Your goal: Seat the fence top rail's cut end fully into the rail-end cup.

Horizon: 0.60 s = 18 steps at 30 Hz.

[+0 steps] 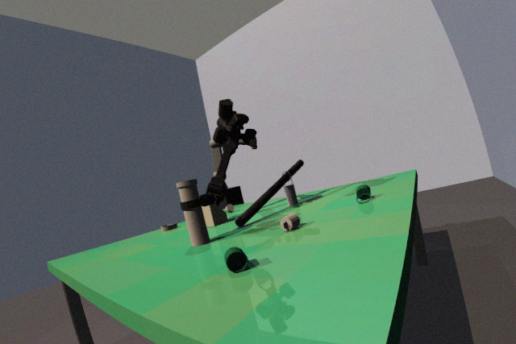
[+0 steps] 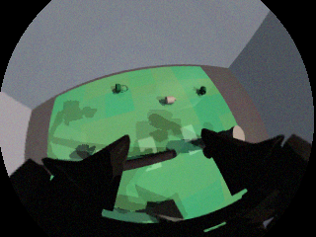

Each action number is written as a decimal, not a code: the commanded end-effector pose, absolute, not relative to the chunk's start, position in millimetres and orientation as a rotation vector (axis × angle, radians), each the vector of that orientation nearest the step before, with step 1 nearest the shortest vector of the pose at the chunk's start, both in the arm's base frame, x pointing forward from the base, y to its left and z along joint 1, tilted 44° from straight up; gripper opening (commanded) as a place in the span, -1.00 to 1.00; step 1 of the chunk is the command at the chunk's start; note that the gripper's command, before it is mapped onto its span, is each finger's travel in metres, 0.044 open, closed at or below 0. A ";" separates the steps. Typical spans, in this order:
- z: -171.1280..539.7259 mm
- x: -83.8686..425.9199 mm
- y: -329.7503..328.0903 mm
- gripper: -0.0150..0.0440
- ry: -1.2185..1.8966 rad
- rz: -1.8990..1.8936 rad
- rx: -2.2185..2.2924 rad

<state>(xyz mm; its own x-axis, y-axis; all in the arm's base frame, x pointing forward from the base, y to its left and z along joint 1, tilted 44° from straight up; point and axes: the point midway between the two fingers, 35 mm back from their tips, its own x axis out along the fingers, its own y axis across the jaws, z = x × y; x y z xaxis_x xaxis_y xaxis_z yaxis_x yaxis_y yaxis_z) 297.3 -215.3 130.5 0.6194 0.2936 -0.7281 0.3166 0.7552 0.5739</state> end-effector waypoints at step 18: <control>69.8 242.1 -216.9 1.00 1.000 0.391 0.471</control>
